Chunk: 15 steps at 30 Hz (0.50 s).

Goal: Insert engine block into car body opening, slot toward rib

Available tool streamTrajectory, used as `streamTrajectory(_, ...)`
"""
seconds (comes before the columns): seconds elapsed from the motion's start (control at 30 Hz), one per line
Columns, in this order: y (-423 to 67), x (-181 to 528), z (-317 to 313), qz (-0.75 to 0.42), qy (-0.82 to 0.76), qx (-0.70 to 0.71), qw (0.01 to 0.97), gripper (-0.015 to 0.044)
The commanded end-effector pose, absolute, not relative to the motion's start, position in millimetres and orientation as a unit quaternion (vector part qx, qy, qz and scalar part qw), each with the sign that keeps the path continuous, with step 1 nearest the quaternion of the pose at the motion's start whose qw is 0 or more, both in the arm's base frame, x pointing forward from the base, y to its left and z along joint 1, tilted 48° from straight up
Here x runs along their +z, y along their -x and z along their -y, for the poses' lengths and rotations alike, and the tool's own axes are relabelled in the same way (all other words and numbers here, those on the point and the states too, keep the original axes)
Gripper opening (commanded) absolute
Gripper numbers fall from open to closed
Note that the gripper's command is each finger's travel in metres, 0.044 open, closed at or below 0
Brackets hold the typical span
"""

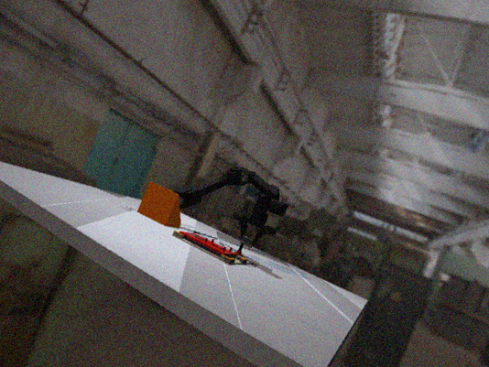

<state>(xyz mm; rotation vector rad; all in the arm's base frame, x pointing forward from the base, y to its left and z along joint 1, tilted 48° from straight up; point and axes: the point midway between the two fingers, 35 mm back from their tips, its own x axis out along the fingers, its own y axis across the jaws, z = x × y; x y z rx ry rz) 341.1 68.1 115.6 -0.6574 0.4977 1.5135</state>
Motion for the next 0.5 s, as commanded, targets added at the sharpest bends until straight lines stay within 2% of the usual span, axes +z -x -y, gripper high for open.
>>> streamTrajectory(0.0, -342, 126, -58, -0.219, 0.293, 0.666, 0.650, 0.0000)
streamTrajectory(0.47, -336, 158, -27, -0.219, 0.292, 0.667, 0.650, 0.0000)
